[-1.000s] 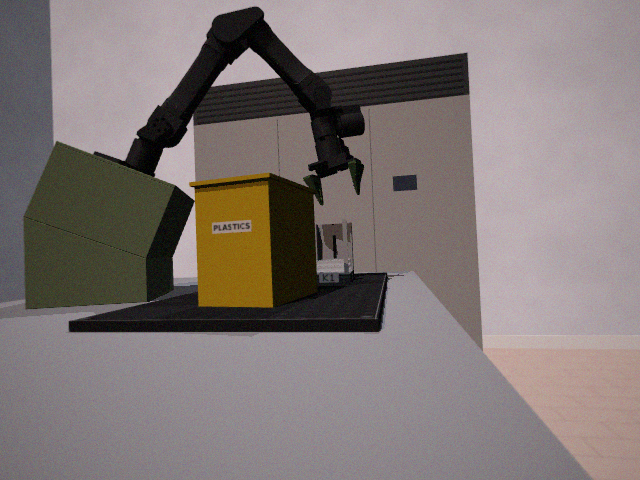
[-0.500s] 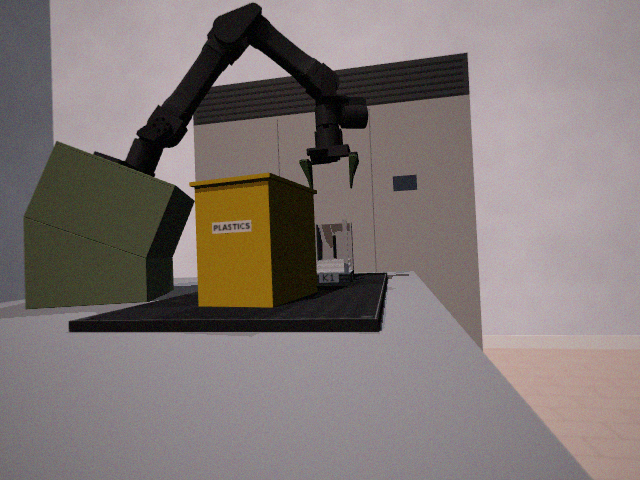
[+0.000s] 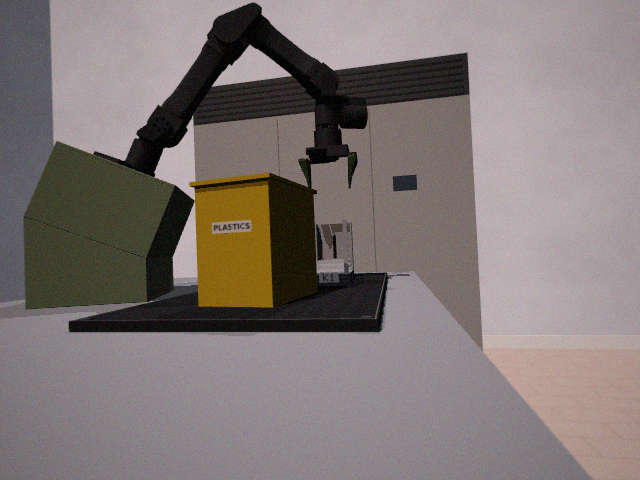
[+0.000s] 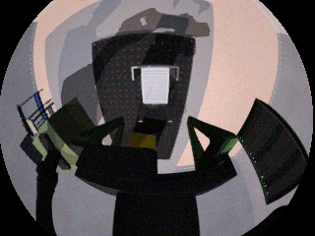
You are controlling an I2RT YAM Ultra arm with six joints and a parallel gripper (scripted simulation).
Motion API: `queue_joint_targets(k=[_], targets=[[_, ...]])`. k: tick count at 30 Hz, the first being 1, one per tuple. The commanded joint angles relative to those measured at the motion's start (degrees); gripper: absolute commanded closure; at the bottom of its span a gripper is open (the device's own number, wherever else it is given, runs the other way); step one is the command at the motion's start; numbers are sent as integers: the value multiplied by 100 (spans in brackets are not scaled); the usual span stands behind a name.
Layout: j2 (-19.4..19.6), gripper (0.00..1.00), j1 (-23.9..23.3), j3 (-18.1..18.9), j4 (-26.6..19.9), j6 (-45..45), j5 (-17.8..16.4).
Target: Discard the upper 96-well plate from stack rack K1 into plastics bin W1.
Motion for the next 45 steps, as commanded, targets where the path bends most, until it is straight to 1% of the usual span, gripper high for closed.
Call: queue_joint_targets(k=[1, 15, 17, 45], targets=[[-24, 0, -1, 22, 15, -13, -43], [201, 0, -7, -191, 454, -18, -46], [201, 0, -7, -191, 454, -18, -46], [704, 0, -15, -463, 1226, -26, -49]])
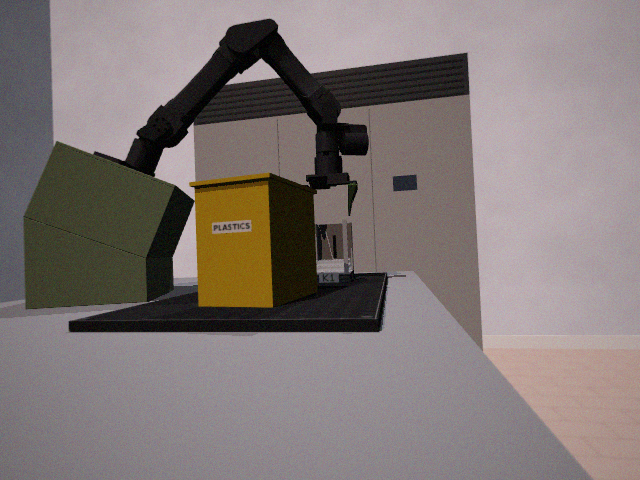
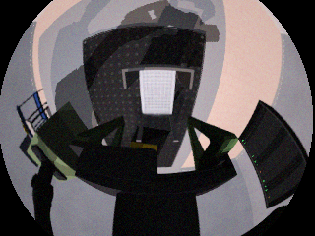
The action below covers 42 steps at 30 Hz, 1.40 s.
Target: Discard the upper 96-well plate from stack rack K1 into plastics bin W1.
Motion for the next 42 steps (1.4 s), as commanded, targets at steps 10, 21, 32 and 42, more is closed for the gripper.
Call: queue_joint_targets(k=[10, 21, 32, 42], targets=[[146, 0, -5, -37, 333, -13, -41], [401, 0, -8, -81, 631, -16, -42], [620, 0, -11, -96, 865, -19, -43], [824, 0, -13, -93, 1065, -21, -44]])
